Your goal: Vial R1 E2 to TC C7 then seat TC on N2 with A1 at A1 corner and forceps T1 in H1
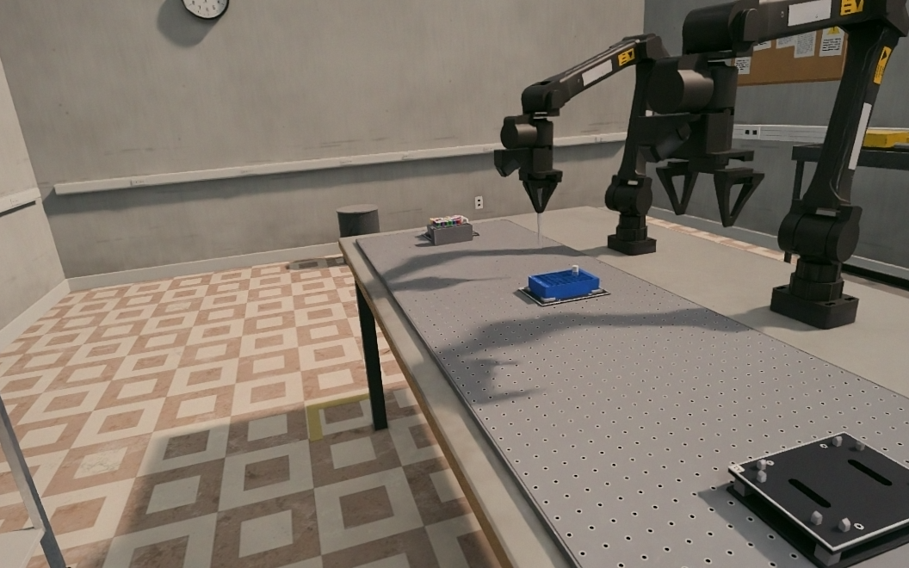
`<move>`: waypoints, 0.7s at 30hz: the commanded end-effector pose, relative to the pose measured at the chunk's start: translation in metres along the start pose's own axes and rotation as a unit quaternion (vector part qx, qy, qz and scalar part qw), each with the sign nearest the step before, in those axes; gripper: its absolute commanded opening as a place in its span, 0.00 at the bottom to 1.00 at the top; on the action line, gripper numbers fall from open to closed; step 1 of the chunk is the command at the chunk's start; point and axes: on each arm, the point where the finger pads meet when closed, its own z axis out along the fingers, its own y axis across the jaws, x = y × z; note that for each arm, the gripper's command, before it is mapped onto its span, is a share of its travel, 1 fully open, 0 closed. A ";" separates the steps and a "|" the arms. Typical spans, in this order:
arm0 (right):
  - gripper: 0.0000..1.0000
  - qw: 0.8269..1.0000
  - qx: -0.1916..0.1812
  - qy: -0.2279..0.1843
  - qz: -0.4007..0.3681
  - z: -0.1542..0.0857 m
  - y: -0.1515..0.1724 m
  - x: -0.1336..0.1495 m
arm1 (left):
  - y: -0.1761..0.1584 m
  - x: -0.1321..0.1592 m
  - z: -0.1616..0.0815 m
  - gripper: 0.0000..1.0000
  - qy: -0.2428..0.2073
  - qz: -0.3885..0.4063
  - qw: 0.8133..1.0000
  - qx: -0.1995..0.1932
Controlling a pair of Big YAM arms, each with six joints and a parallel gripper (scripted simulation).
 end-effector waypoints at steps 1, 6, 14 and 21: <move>0.07 1.000 0.000 -0.003 -0.006 -0.005 -0.009 0.001 | 0.003 -0.008 -0.014 1.00 -0.017 -0.003 1.000 -0.005; 0.07 1.000 -0.002 -0.007 -0.006 -0.008 -0.013 -0.001 | 0.003 -0.008 -0.014 1.00 -0.017 -0.003 1.000 -0.005; 0.07 1.000 -0.001 -0.005 -0.006 -0.008 -0.027 -0.001 | 0.003 -0.008 -0.014 1.00 -0.017 -0.003 1.000 -0.005; 0.07 1.000 0.000 0.003 -0.006 -0.002 -0.035 -0.002 | 0.003 -0.008 -0.014 1.00 -0.017 -0.003 1.000 -0.005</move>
